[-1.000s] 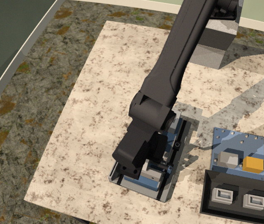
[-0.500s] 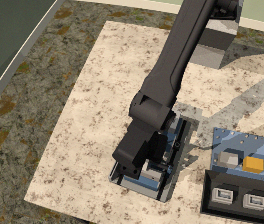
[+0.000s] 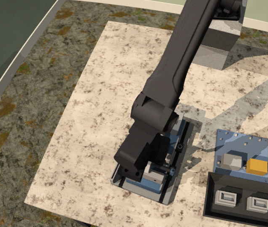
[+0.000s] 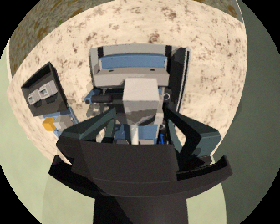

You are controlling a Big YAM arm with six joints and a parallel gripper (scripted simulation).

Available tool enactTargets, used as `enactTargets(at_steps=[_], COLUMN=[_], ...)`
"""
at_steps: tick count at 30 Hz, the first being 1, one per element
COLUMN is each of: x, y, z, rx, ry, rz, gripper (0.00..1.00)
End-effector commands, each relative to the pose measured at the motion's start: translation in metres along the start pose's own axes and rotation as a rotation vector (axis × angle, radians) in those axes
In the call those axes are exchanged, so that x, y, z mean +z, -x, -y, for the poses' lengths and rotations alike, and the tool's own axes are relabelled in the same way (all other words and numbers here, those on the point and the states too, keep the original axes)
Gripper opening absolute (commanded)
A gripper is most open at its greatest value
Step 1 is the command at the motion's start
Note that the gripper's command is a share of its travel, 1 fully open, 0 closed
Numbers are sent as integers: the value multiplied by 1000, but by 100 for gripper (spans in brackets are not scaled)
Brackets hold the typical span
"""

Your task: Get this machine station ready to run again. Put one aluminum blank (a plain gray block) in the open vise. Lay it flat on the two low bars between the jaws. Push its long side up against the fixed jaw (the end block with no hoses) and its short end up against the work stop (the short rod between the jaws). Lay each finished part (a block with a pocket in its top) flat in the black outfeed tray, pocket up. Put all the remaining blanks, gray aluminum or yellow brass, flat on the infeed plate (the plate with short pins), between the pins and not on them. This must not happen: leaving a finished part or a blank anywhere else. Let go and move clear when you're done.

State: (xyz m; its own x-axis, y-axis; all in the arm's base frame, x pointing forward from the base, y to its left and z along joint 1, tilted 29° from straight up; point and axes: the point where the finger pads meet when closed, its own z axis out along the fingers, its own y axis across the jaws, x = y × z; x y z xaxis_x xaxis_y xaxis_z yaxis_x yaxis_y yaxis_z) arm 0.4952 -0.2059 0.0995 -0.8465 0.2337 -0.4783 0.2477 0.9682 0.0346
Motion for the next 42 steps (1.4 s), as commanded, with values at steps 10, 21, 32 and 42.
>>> enactTargets(at_steps=[10,21,32,42], x=[-12,-5,8,8], y=[7,5,0,2], z=[-3,-3,-4,-3], rx=[5,5,5,6], ry=[-6,-5,-1,-2], rz=[32,26,4,10], gripper=[64,64,64,64])
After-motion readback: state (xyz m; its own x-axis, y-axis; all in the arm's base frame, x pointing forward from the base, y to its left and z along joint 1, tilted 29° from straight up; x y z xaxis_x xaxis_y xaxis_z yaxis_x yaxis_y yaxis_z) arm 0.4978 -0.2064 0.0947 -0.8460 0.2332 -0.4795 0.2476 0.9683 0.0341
